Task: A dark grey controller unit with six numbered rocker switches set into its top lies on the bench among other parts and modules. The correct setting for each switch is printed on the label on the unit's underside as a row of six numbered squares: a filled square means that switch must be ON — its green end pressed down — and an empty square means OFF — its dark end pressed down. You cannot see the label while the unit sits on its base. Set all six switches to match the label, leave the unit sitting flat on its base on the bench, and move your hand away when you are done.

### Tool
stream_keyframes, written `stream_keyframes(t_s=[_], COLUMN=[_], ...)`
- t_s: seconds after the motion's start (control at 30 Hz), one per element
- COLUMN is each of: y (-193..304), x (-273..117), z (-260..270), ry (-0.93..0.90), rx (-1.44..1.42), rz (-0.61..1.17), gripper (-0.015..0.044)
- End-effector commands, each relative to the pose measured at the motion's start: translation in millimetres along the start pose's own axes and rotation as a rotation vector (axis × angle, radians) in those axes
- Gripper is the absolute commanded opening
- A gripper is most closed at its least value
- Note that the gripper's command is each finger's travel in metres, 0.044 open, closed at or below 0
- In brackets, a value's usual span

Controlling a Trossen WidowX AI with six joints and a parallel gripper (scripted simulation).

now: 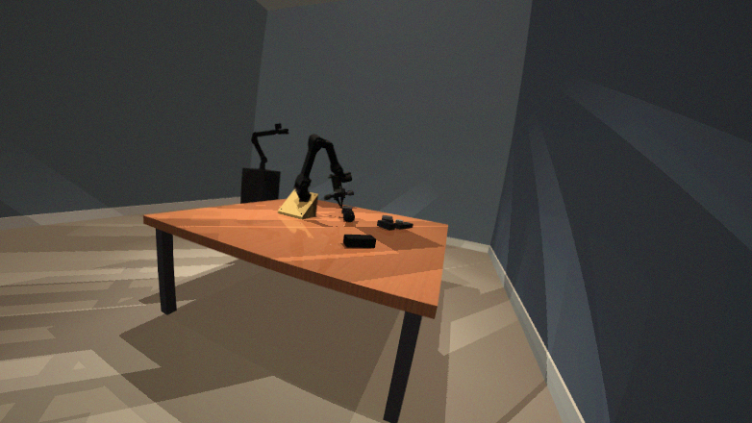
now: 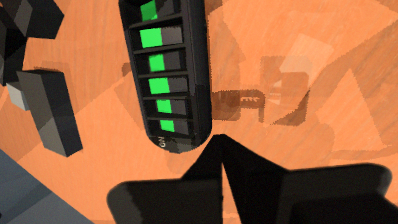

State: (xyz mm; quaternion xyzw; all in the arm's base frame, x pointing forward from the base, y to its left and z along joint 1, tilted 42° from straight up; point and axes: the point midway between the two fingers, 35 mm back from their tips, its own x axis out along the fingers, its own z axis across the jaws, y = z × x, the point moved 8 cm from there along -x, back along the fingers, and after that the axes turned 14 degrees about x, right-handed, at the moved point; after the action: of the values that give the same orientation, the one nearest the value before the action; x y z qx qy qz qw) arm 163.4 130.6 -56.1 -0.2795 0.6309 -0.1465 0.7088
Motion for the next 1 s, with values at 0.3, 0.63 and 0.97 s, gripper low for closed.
stream_keyframes(t_s=[0.3,0.63,0.97], y=[0.2,22.7,40.7], x=[0.0,-4.8,-10.3], z=[0.2,38.5,75.9], ry=[0.002,0.113,0.226], rx=[-0.001,-0.007,-0.017], rz=[-0.002,-0.103,-0.218], gripper=[0.0026,0.0289,0.044])
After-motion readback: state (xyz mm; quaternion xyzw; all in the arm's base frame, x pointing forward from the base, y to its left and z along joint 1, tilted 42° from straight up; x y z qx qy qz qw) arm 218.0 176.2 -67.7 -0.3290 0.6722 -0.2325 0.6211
